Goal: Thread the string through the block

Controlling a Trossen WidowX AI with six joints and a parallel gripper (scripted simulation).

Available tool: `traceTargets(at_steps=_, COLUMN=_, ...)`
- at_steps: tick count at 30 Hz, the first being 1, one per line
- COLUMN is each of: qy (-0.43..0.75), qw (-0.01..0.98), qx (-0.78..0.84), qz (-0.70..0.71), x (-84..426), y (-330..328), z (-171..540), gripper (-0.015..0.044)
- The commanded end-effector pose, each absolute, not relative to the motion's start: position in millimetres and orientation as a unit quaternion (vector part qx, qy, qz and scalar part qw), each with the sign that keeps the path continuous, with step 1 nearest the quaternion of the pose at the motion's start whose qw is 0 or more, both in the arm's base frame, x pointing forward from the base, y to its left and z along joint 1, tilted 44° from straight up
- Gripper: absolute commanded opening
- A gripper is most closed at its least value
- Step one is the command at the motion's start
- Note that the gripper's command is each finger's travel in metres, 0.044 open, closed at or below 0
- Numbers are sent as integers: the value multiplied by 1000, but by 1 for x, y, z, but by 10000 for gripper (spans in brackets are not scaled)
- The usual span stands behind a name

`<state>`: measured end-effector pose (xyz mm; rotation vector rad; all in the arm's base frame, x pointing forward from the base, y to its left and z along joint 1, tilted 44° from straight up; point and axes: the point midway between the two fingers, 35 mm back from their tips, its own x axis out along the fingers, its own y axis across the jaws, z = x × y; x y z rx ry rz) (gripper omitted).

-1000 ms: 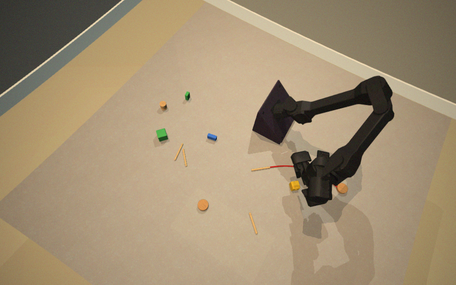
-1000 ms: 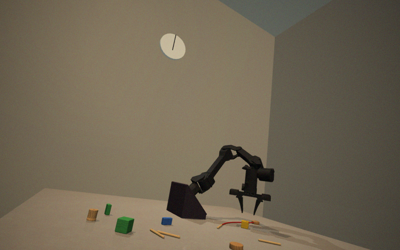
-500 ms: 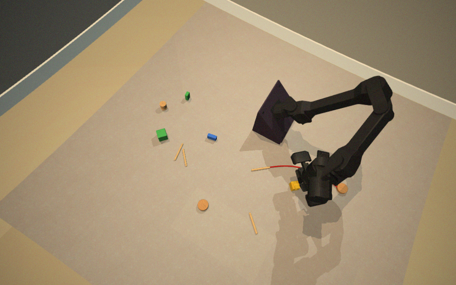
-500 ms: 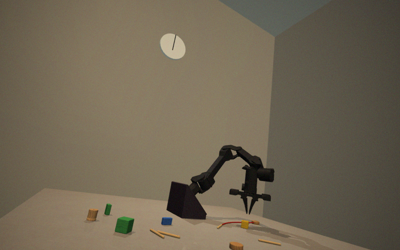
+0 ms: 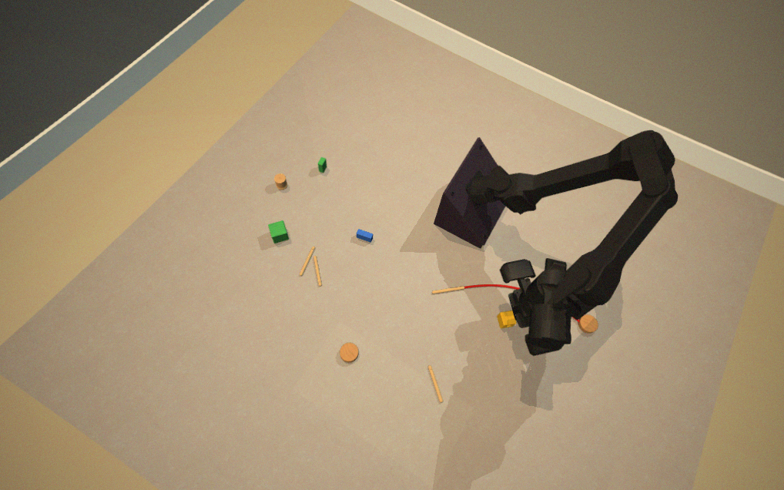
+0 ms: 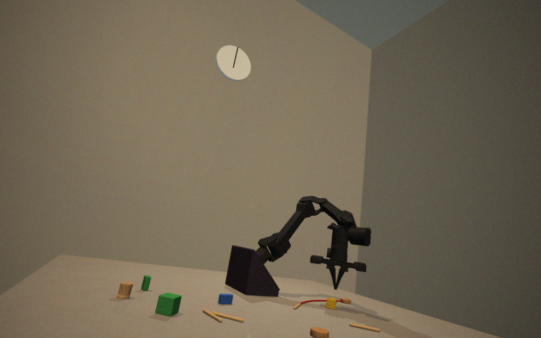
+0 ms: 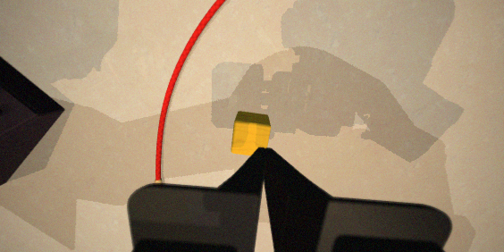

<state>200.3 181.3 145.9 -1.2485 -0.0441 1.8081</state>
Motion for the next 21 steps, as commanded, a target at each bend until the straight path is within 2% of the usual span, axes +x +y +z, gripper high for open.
traceTargets(at_steps=1, qy=-18, qw=455, qx=-506, qz=733, x=200, y=181, z=146, gripper=0)
traceTargets(at_steps=10, qy=-18, qw=455, qx=-506, qz=733, x=200, y=181, z=146, gripper=236)
traceTargets(at_steps=11, qy=-18, qw=455, qx=-506, qz=733, x=200, y=181, z=146, gripper=238)
traceTargets(at_steps=12, qy=-18, qw=455, qx=-506, qz=733, x=200, y=181, z=146, gripper=238)
traceTargets(at_steps=21, qy=-18, qw=455, qx=-506, qz=733, x=200, y=181, z=146, gripper=1)
